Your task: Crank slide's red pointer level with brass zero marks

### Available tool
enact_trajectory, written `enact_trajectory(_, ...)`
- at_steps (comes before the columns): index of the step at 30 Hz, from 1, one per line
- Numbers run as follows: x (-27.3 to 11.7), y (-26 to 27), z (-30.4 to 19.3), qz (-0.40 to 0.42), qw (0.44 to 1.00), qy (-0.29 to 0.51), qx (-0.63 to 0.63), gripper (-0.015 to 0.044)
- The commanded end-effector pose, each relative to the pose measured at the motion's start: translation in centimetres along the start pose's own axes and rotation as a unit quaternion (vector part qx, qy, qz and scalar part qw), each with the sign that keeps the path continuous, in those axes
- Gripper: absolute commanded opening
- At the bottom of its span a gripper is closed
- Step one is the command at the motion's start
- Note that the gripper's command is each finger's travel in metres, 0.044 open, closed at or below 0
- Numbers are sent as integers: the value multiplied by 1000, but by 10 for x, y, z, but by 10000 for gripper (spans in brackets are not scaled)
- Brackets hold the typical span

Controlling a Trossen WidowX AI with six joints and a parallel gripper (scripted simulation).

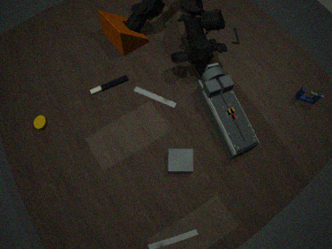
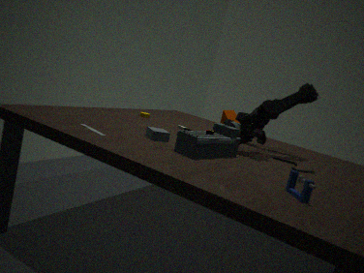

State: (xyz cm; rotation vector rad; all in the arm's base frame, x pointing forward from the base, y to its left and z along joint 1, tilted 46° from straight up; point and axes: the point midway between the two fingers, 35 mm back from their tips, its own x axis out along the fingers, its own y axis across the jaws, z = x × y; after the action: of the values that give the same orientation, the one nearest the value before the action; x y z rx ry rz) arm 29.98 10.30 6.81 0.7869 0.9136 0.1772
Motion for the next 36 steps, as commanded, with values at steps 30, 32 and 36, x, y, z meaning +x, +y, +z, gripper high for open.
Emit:
enact_trajectory(30, -1, 13, 0, 12, 1000, 4, -6, 0)
enact_trajectory(32, -1, 14, 0, 12, 1000, 4, -6, 0)
enact_trajectory(36, -1, 14, 0, 12, 1000, 4, -6, 0)
